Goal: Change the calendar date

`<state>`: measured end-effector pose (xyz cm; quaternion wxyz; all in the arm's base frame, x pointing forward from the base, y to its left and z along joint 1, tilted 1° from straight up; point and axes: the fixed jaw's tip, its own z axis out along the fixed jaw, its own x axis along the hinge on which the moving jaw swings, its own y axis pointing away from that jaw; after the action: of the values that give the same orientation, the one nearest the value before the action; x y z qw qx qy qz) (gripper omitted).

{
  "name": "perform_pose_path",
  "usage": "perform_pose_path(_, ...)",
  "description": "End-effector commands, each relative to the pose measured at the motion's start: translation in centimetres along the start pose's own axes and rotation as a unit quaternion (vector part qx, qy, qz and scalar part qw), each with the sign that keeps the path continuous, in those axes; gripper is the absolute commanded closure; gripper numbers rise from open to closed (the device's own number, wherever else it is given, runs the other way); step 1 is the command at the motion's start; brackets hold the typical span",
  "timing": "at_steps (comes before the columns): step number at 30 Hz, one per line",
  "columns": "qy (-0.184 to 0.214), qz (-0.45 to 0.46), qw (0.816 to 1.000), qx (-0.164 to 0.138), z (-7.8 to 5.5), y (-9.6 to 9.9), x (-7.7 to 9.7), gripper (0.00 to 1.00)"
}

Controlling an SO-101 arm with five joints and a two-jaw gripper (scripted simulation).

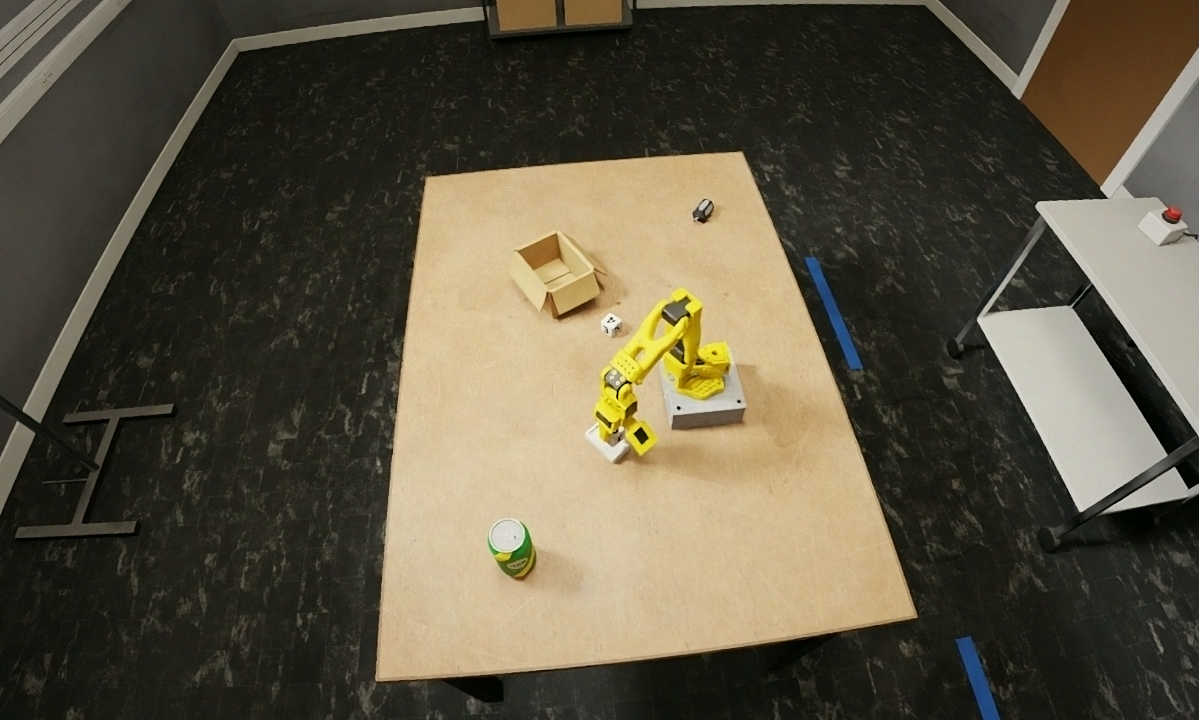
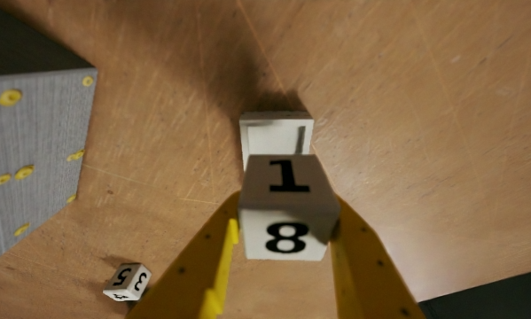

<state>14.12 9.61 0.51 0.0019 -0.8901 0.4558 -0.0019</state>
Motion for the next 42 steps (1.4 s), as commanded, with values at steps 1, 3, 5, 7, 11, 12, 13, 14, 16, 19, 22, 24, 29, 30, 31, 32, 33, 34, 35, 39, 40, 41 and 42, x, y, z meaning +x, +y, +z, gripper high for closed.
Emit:
perform_pose_path(1, -0.001, -0.001, 1.0, -0.014, 0.4, 0.5, -0.1, 1.0)
perform_pose_path(3, -0.001, 0.001, 1.0, -0.014, 0.4, 0.5, 0.0, 1.0)
perform_pose_path(5, -0.001, 0.007, 1.0, -0.014, 0.4, 0.4, 0.2, 1.0)
perform_pose_path(7, -0.001, 0.016, 1.0, -0.014, 0.4, 0.4, 0.5, 1.0)
perform_pose_path(11, -0.001, 0.05, 0.999, -0.014, 0.4, 0.3, 1.6, 1.0)
perform_pose_path(12, -0.002, 0.061, 0.998, -0.014, 0.4, 0.2, 2.0, 1.0)
perform_pose_path(13, -0.002, 0.073, 0.997, -0.015, 0.4, 0.2, 2.4, 1.0)
perform_pose_path(14, -0.002, 0.087, 0.996, -0.015, 0.4, 0.2, 2.9, 1.0)
perform_pose_path(16, -0.002, 0.087, 0.996, -0.015, 0.4, 0.2, 2.9, 1.0)
perform_pose_path(19, -0.002, 0.132, 0.991, -0.015, 0.4, 0.3, 4.5, 1.0)
perform_pose_path(22, -0.003, 0.182, 0.983, -0.015, 0.5, 0.5, 6.3, 1.0)
perform_pose_path(24, -0.003, 0.216, 0.976, -0.015, 0.5, 0.8, 7.6, 1.0)
perform_pose_path(29, -0.004, 0.297, 0.955, -0.016, 0.5, 1.9, 10.5, 1.0)
perform_pose_path(30, -0.005, 0.311, 0.95, -0.016, 0.5, 2.2, 11.0, 1.0)
perform_pose_path(31, -0.005, 0.325, 0.946, -0.016, 0.5, 2.4, 11.5, 1.0)
perform_pose_path(32, -0.005, 0.325, 0.946, -0.016, 0.5, 2.4, 11.5, 1.0)
perform_pose_path(33, -0.005, 0.325, 0.946, -0.016, 0.5, 2.4, 11.5, 1.0)
perform_pose_path(34, -0.005, 0.337, 0.941, -0.016, 0.6, 2.7, 11.9, 1.0)
perform_pose_path(35, -0.005, 0.349, 0.937, -0.016, 0.6, 2.9, 12.3, 1.0)
perform_pose_path(39, -0.006, 0.385, 0.923, -0.016, 0.6, 3.8, 13.6, 1.0)
perform_pose_path(40, -0.006, 0.391, 0.92, -0.016, 0.6, 4.0, 13.8, 1.0)
perform_pose_path(41, -0.006, 0.396, 0.918, -0.016, 0.6, 4.1, 13.9, 1.0)
perform_pose_path(42, -0.006, 0.4, 0.917, -0.016, 0.6, 4.2, 14.1, 1.0)
